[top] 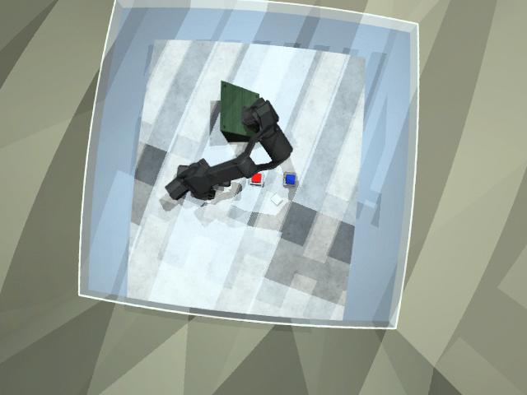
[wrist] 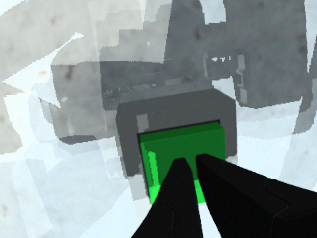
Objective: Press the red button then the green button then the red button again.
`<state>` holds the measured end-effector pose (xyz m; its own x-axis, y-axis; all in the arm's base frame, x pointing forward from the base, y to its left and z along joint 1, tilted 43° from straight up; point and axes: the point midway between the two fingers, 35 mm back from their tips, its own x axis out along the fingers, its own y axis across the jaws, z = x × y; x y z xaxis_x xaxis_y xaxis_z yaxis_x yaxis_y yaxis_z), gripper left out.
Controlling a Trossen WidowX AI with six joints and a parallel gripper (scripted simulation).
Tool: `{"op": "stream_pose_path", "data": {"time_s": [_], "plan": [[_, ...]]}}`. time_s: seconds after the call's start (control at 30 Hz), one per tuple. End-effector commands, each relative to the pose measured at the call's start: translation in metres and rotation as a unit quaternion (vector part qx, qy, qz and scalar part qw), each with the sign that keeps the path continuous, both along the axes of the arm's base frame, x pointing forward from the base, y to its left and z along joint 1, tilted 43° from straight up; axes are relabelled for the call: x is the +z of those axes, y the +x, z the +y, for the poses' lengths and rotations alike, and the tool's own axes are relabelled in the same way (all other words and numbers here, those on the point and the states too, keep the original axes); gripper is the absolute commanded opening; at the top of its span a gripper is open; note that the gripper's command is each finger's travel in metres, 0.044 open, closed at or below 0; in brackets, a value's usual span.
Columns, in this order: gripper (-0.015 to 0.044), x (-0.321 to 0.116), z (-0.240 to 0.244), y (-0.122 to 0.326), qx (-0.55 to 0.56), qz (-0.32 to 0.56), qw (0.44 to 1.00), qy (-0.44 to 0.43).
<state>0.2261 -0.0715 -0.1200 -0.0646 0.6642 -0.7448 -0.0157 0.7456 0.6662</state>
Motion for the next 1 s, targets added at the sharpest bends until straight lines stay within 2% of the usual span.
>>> {"op": "stream_pose_path", "data": {"time_s": [0.0,0.43,0.53,0.7,0.87,0.97], "plan": [[0.002,-0.001,0.003,-0.002,-0.002,0.005,1.0,0.003],[0.002,0.001,-0.001,0.0,0.0,0.001,1.0,0.001],[0.002,0.022,-0.019,0.0,-0.002,0.005,1.0,0.002],[0.002,0.026,-0.022,0.001,-0.002,0.005,1.0,0.002],[0.002,0.067,-0.06,0.004,-0.002,0.006,1.0,0.001],[0.002,0.07,-0.062,0.004,-0.002,0.006,1.0,0.001]]}}
